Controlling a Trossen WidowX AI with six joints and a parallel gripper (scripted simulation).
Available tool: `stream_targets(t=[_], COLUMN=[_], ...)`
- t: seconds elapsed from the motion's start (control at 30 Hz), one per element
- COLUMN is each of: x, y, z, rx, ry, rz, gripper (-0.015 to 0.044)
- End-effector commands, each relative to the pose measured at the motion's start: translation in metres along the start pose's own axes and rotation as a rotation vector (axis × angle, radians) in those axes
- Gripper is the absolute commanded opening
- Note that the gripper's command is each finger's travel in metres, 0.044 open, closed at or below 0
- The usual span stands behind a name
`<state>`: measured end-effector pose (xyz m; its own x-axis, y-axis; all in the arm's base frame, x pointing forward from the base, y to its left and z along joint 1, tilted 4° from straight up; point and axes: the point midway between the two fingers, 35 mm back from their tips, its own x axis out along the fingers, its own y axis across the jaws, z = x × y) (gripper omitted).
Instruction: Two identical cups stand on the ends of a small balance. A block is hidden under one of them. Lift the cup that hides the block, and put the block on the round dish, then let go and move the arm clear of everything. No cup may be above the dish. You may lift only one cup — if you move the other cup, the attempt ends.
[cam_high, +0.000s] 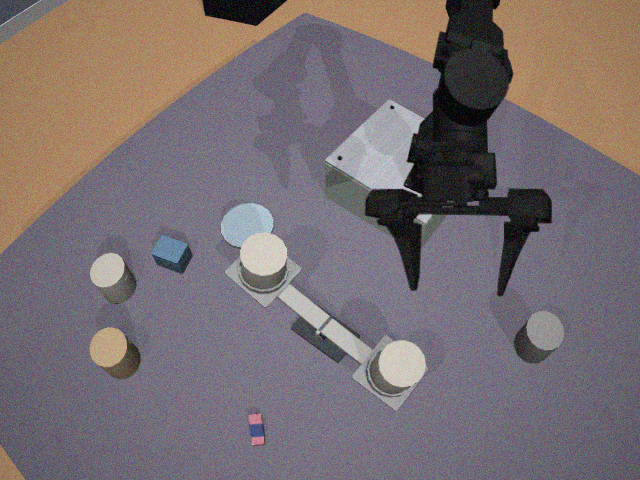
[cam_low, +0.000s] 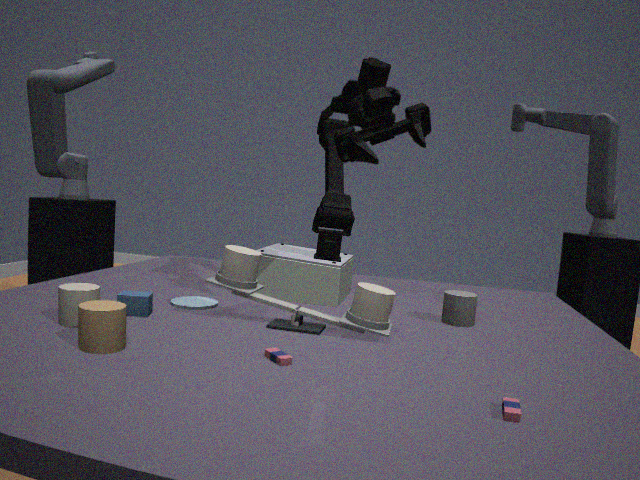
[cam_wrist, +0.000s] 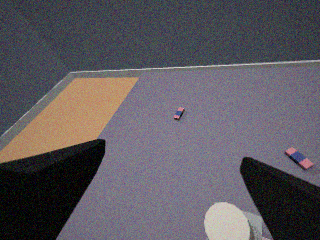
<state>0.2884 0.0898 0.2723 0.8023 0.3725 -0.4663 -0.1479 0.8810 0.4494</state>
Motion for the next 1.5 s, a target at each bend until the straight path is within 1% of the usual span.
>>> stream_targets(t=[0.0, 0.3, 0.43, 0.5, 0.67, 1.07, 1.47], x=[-0.021, -0.069, -0.086, -0.089, -0.088, -0.058, -0.014], y=[-0.038, -0.113, -0.137, -0.140, -0.140, -0.131, -0.123], z=[-0.016, -0.074, -0.105, -0.110, -0.109, -0.092, -0.083], rx=[-0.036, -0.092, -0.105, -0.106, -0.121, -0.389, -0.669], ry=[0.003, 0.064, 0.109, 0.117, 0.131, 0.380, 0.612], rz=[-0.122, -0.398, -0.503, -0.519, -0.515, -0.407, -0.260], gripper=[0.0440, 0.0440, 0.0440, 0.0440, 0.0440, 0.0440, 0.0440])
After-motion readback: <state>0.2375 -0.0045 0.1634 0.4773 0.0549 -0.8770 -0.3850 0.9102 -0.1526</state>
